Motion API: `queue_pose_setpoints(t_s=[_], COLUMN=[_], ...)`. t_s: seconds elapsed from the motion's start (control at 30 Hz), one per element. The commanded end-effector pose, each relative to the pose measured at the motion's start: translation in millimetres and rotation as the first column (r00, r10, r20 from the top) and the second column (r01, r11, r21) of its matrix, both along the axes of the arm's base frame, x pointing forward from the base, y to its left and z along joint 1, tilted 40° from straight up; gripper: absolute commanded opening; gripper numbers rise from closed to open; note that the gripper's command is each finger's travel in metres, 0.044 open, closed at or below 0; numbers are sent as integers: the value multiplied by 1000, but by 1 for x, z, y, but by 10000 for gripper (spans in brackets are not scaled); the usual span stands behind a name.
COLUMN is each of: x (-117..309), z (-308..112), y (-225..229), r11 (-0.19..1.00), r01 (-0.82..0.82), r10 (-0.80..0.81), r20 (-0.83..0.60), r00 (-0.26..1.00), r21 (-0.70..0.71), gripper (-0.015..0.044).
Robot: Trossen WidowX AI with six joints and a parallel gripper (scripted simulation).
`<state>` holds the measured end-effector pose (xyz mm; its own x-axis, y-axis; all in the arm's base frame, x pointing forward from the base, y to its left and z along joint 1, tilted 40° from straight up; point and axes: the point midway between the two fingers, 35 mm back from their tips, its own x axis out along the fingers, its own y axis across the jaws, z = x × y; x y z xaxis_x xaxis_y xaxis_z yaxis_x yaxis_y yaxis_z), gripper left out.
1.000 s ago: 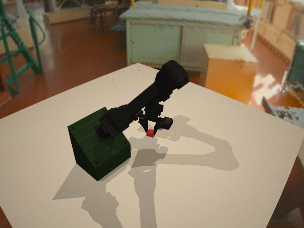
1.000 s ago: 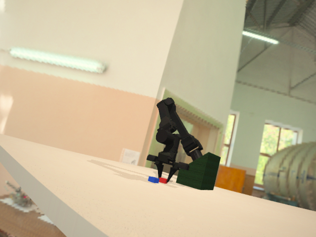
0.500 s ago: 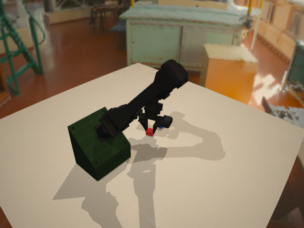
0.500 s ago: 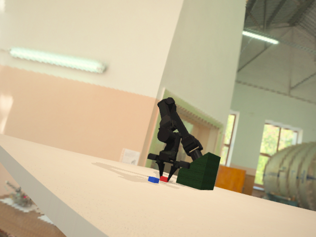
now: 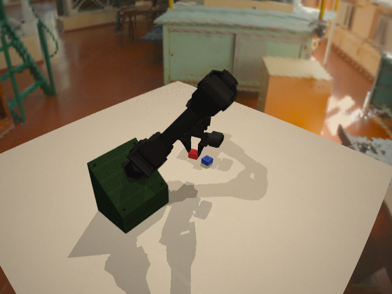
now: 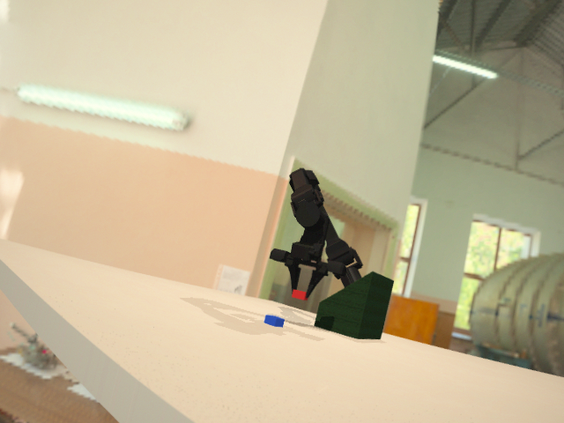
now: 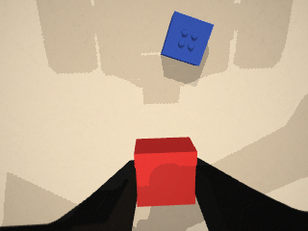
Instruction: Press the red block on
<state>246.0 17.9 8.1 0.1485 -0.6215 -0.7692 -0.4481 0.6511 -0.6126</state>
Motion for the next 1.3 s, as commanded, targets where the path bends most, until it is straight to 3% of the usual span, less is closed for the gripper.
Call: queue_pose_setpoints(t_s=[0.0, 0.37, 1.07, 1.27], x=[-2, -10, 73, 79], z=[14, 37, -4, -9], y=[11, 28, 11, 7], r11=[1000, 1000, 973, 970], r01=[3, 12, 219, 234], r10=[-3, -12, -228, -244], r20=[10, 17, 187, 201], r00=[1000, 1000, 955, 949], r21=[7, 2, 68, 71], gripper=[0, 0, 0, 0])
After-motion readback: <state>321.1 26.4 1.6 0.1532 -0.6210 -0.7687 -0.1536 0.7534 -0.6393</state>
